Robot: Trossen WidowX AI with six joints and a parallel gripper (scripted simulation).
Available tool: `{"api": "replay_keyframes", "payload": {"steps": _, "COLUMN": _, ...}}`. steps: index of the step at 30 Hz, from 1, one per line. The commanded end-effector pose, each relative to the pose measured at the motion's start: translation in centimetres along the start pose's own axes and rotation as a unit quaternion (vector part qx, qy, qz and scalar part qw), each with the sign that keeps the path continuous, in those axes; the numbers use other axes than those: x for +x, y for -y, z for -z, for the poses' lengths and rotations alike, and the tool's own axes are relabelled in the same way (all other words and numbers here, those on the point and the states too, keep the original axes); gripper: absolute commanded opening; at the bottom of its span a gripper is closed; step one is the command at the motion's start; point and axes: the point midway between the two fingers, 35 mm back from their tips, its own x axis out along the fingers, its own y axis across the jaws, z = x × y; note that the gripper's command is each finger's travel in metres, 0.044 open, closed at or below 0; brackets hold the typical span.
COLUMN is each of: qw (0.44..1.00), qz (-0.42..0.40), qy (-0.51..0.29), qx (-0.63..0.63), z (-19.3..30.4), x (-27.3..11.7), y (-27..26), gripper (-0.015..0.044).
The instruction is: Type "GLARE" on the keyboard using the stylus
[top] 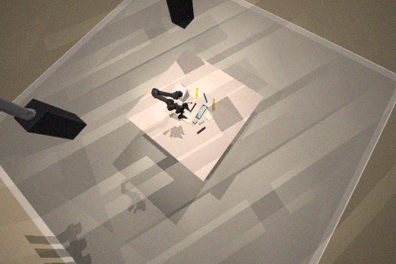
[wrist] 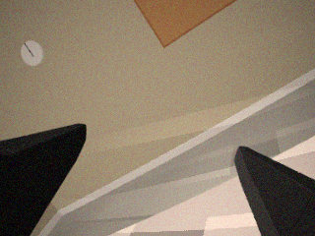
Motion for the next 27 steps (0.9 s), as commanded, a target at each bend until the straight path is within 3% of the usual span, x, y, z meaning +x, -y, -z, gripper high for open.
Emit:
{"api": "replay_keyframes", "payload": {"steps": 1, "qw": 1.000, "qz": 0.001, "qy": -0.005, "qx": 0.001, "z": 0.2, "x": 0.2, "y": 0.0, "gripper": 0.0414}}
{"api": "replay_keyframes", "payload": {"steps": 10, "qw": 0.966, "qz": 0.063, "qy": -0.252, "qx": 0.018, "z": 12.4, "x": 5.5, "y": 0.0, "gripper": 0.0177}}
{"api": "replay_keyframes", "payload": {"steps": 17, "qw": 0.894, "qz": 0.125, "qy": -0.430, "qx": -0.023, "z": 22.5, "x": 6.3, "y": 0.2, "gripper": 0.0000}}
{"api": "replay_keyframes", "payload": {"steps": 27, "qw": 0.739, "qz": 0.202, "qy": -0.626, "qx": -0.148, "z": 35.2, "x": 2.7, "y": 0.9, "gripper": 0.0000}}
